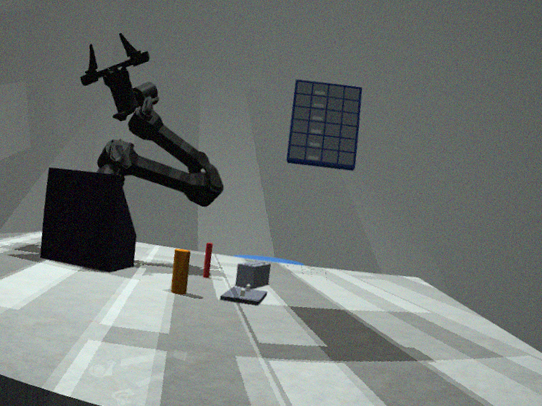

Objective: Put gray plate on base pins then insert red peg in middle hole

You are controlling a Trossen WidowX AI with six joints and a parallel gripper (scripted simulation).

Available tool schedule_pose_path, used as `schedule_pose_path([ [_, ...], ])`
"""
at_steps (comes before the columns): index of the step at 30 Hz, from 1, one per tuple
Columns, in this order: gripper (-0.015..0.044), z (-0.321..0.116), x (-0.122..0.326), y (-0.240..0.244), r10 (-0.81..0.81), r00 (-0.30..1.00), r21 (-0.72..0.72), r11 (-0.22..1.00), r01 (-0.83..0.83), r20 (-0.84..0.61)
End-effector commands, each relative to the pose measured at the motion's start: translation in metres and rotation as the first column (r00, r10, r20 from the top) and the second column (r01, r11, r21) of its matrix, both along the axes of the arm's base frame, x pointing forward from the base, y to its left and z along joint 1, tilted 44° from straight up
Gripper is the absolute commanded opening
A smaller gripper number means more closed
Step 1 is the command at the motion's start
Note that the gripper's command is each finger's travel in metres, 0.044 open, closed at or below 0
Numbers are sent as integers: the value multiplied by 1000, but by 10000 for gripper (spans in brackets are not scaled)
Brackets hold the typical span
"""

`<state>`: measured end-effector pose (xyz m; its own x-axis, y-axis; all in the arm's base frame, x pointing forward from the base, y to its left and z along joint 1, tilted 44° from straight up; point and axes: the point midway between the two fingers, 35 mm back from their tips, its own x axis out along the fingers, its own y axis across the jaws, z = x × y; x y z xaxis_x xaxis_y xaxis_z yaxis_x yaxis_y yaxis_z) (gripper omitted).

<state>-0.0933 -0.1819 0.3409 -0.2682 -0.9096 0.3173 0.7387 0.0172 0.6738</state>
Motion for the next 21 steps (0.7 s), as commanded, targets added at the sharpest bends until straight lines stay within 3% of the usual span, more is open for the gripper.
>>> schedule_pose_path([
  [1,426,0,0,0,0,1000,0,1000,0,0],
  [7,440,-15,27,-42,194,978,192,965,-177,-76],
  [12,440,-36,76,-79,452,877,389,846,-363,-163],
  [16,440,-55,125,-98,657,721,526,704,-478,-223],
  [21,440,-81,195,-103,863,424,668,488,-561,-274],
])
